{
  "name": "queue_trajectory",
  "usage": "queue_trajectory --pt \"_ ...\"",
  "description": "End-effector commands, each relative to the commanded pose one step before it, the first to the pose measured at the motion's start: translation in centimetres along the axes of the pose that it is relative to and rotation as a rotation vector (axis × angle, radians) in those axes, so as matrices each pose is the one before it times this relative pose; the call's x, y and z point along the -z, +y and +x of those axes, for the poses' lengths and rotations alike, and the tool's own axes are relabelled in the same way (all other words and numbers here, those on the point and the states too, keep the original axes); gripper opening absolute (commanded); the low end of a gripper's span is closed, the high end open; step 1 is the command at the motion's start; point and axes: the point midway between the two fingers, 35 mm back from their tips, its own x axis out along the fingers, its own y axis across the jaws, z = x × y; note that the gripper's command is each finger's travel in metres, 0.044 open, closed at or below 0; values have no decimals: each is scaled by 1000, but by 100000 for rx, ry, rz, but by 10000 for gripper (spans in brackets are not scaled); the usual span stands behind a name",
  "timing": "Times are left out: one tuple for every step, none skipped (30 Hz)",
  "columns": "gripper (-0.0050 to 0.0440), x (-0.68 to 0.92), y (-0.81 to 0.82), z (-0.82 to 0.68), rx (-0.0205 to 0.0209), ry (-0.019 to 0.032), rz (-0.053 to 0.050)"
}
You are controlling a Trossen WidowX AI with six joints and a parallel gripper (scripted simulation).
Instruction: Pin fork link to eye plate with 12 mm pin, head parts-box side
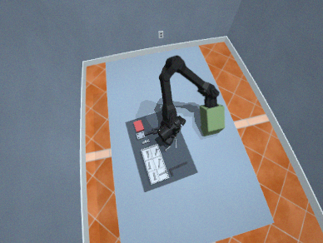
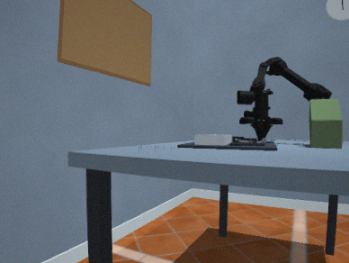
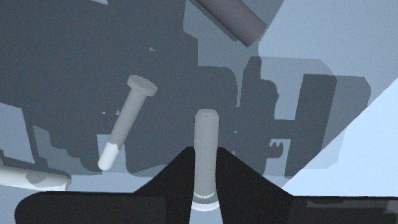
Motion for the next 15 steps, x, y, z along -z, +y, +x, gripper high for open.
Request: queue_trajectory --pt "-50 -588 747 -1115 -2936 -424 2077" --pt "-50 1 2 -106 -6 6 2" --pt "-50 1 4 -111 -8 8 2" --pt "-50 1 3 -116 -7 7 2" --pt "-50 1 3 -120 -7 7 2" --pt "-50 1 3 -124 -7 7 2" --pt "-50 0 0 0 0 0 0" --pt "-50 0 0 0 0 0 0" --pt "-50 1 4 -127 -9 9 2" --pt "-50 1 3 -129 -8 8 2" --pt "-50 2 3 -131 -7 8 2" --pt "-50 2 3 -133 -8 8 2" --pt "-50 1 4 -134 -9 9 2" --pt "-50 2 3 -134 -8 8 2" --pt "-50 2 2 -134 -6 8 2"
